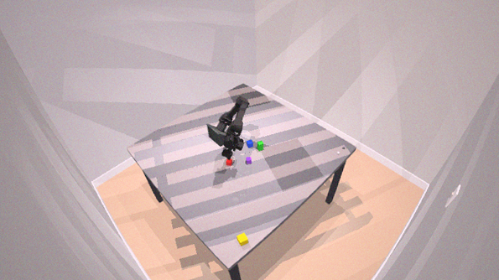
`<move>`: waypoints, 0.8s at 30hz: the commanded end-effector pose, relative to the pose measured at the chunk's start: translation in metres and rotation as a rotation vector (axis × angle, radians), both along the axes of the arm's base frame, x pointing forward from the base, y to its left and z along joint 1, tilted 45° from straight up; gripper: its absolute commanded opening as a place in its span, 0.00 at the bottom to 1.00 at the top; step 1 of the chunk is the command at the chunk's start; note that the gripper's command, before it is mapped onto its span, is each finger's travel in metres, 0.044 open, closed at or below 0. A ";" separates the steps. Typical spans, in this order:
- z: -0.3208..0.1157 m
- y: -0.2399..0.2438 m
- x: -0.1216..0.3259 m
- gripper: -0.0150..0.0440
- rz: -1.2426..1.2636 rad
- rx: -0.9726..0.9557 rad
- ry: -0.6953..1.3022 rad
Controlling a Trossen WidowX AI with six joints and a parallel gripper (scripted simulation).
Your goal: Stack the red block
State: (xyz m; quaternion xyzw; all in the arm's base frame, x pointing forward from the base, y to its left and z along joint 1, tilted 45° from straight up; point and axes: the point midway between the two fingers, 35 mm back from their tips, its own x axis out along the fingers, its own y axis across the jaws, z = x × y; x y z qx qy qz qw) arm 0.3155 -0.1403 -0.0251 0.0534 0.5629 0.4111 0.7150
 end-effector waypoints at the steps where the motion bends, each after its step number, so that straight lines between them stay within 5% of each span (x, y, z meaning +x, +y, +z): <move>1: -0.009 -0.006 -0.027 1.00 0.012 0.054 0.018; 24: -0.048 0.029 -0.027 1.00 0.012 0.058 0.017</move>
